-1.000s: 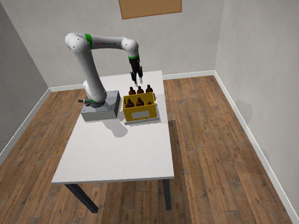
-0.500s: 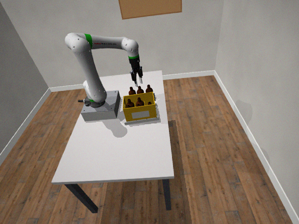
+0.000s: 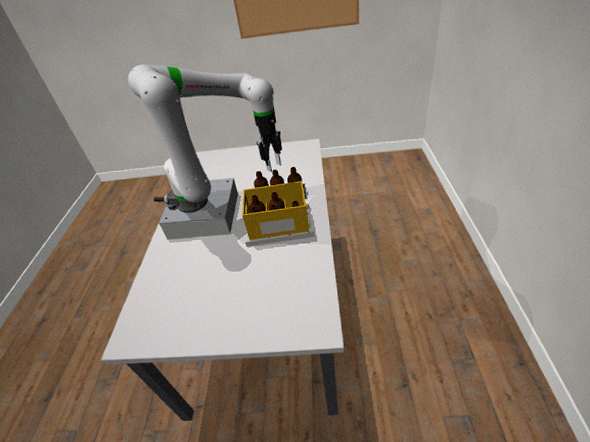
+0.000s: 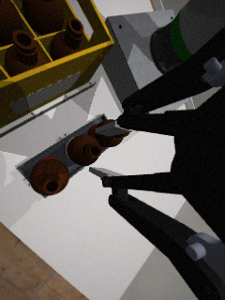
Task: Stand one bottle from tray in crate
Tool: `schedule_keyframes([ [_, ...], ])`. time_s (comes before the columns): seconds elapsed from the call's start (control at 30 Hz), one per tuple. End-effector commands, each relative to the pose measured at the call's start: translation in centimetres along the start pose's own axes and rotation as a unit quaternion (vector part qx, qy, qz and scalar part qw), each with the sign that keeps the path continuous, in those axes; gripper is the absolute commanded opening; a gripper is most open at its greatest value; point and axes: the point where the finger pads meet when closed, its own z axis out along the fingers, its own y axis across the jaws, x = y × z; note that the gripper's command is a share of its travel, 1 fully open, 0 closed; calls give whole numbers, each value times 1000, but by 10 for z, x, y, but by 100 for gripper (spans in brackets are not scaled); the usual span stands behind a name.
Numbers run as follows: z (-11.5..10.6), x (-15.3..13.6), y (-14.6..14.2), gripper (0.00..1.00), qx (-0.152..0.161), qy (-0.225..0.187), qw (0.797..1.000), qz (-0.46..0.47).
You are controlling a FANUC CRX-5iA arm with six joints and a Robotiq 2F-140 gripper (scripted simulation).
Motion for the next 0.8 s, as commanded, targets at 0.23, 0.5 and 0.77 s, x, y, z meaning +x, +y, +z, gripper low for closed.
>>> schedule_keyframes([
  [0.23,8,0,0,38,0,0,1000,0],
  [0.5,15,0,0,38,0,0,1000,0],
  [0.77,25,0,0,38,0,0,1000,0],
])
